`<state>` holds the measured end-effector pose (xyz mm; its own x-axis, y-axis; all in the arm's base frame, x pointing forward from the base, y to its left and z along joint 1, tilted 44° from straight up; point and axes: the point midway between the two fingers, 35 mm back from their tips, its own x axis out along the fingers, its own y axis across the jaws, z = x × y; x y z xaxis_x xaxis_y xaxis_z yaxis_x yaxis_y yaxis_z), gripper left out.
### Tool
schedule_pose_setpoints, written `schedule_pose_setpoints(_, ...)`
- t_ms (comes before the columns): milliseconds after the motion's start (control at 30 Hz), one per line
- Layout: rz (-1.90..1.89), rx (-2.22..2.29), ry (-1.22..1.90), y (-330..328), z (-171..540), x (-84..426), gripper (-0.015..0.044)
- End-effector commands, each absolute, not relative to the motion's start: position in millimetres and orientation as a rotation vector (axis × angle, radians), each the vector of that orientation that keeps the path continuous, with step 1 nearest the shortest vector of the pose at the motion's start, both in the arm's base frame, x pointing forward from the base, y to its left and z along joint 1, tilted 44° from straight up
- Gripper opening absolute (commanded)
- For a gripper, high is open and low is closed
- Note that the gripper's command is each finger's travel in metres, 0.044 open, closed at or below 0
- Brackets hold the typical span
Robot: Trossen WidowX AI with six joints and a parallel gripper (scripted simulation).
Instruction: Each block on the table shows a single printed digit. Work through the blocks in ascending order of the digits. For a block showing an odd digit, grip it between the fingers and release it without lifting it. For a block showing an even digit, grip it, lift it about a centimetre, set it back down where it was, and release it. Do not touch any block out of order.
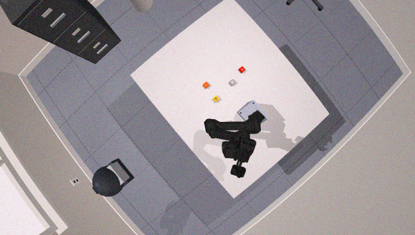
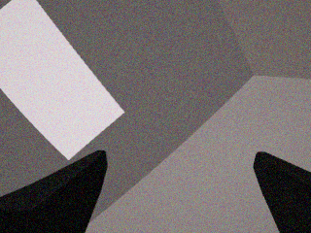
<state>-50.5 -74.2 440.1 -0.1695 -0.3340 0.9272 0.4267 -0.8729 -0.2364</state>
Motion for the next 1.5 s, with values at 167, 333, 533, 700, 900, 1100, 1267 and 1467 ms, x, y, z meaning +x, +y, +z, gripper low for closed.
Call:
schedule_pose_setpoints(167,-2.02,-1.234,0.018,-155.5,429.5,-86.5,0.04)
schedule_pose_setpoints(333,-1.847,-0.859,0.176,-250.5,389.7,-92.2,0.04)
schedule_pose_setpoints(533,-1.547,-0.497,0.371,-343.1,314.8,-53.0,0.04)
schedule_pose_setpoints(700,-1.258,-0.258,0.529,-388.2,241.3,5.2,0.04)
schedule_pose_setpoints(900,-0.883,-0.019,0.717,-399.2,149.4,88.1,0.04)
schedule_pose_setpoints(1100,-0.488,0.187,0.909,-364.8,61.7,167.7,0.04)
schedule_pose_setpoints(1267,-0.145,0.356,1.081,-306.2,-4.4,219.3,0.04)
schedule_pose_setpoints(1467,0.264,0.565,1.307,-213.6,-66.9,252.7,0.04)
